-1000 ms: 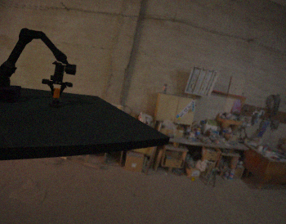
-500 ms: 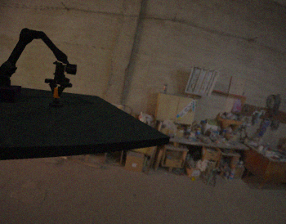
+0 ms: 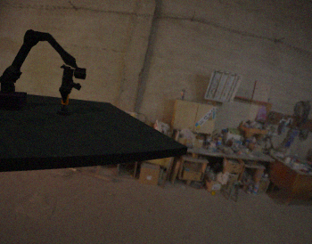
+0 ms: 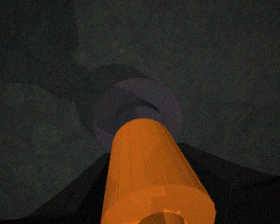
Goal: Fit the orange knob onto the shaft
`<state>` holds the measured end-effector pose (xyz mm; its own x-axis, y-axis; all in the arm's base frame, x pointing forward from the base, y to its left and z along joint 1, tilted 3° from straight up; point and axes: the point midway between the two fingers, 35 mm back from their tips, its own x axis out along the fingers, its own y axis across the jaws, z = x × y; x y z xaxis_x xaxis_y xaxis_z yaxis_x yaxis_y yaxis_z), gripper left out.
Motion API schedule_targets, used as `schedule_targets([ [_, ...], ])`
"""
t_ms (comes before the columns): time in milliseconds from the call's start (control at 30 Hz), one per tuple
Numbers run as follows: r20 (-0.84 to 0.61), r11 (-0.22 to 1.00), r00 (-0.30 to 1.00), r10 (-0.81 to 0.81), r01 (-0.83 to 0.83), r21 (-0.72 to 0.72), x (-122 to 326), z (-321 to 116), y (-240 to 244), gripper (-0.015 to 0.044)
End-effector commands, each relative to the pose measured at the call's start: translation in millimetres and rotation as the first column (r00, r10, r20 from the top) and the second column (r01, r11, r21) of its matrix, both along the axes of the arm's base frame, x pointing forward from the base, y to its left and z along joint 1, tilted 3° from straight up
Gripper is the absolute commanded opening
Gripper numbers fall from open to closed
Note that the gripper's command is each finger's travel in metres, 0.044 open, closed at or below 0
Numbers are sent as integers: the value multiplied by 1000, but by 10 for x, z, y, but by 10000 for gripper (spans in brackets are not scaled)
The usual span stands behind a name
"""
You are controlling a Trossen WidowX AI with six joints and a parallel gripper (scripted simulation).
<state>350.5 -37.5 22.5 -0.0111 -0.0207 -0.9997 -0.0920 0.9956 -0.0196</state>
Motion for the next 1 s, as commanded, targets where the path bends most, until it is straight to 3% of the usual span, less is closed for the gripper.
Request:
schedule_targets([
  [0, 7, 987, 987, -158, 158, -6, -19, -2, -2, 0],
  [967, 7, 987, 987, -158, 158, -6, 3, -37, -12, 0],
])
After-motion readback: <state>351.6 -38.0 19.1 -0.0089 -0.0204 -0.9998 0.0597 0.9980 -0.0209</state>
